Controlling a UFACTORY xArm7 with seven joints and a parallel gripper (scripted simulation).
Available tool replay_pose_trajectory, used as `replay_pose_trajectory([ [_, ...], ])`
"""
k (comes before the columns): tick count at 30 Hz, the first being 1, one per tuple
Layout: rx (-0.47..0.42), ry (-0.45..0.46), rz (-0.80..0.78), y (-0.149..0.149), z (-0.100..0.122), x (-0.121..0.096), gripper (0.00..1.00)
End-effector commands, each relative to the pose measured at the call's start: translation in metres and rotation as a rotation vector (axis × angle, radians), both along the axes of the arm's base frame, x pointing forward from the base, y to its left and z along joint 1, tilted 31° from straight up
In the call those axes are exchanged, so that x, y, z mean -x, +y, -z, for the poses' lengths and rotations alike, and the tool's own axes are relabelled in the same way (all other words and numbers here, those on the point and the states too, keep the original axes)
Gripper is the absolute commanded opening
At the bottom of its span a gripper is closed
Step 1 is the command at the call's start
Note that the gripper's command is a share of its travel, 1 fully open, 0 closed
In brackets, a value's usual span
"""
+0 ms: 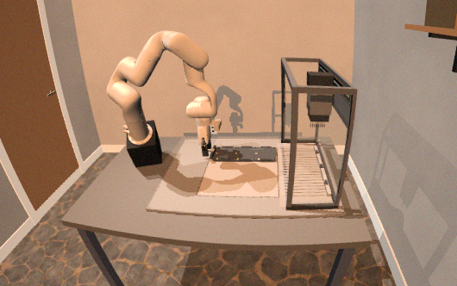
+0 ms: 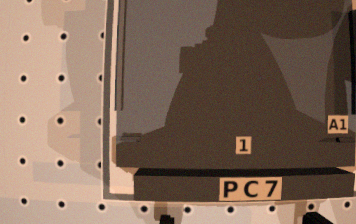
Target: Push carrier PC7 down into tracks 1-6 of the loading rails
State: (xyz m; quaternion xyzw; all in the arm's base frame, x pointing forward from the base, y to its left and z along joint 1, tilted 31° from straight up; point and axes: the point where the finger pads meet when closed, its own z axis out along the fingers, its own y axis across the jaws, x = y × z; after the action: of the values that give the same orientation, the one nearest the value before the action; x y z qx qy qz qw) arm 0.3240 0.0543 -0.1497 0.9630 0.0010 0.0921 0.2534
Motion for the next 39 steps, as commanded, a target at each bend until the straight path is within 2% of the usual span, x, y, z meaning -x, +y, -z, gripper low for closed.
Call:
replay_pose_trajectory([
  [1, -0.002, -0.001, -0.002, 0.000, 0.002, -0.001, 0.82],
  [16, -0.003, -0.001, -0.002, -0.001, 0.004, -0.002, 0.82],
  [39, -0.003, -0.002, -0.002, 0.000, 0.001, -0.022, 0.82],
])
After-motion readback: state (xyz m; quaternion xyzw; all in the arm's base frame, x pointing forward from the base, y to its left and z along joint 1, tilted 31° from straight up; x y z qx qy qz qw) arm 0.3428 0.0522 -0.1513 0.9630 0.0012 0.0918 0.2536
